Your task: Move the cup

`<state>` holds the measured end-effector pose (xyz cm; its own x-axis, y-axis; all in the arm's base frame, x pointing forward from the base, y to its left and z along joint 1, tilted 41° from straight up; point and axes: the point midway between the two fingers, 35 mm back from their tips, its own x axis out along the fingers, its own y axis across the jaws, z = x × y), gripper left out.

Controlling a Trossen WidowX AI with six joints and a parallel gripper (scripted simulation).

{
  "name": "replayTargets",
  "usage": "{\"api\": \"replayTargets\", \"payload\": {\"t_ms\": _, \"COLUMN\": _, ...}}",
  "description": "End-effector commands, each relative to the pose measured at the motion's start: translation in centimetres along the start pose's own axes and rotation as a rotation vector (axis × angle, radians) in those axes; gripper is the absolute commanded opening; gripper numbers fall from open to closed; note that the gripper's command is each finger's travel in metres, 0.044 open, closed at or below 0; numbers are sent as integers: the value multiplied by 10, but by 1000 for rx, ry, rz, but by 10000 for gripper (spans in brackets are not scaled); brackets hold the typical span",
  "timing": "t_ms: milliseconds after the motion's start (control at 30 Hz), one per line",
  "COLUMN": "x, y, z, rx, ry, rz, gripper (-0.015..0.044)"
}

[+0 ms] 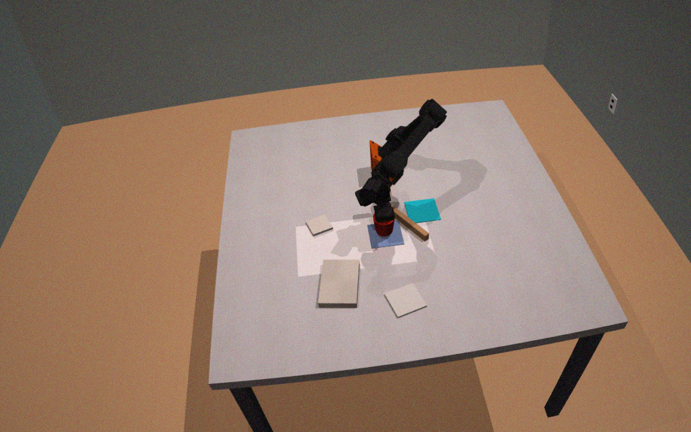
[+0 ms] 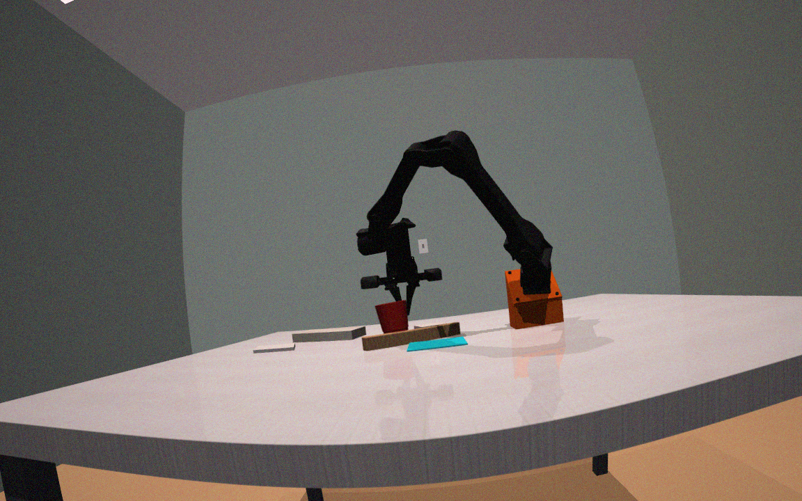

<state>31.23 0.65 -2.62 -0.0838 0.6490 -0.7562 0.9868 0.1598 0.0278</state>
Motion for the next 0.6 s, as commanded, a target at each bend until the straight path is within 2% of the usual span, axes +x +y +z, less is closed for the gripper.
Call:
{"api": "replayTargets", "payload": {"t_ms": 0, "x": -21, "y": 2, "z": 0, "rx": -10, "ry": -8, "rz": 8, "gripper": 0}}
{"api": "replayTargets", "payload": {"t_ms": 133, "x": -35, "y": -1, "z": 1, "rx": -8, "ry": -6, "rz": 7, "gripper": 0}}
{"api": "replayTargets", "payload": {"t_ms": 567, "x": -34, "y": -3, "z": 2, "rx": -2, "ry": -2, "rz": 7, "gripper": 0}}
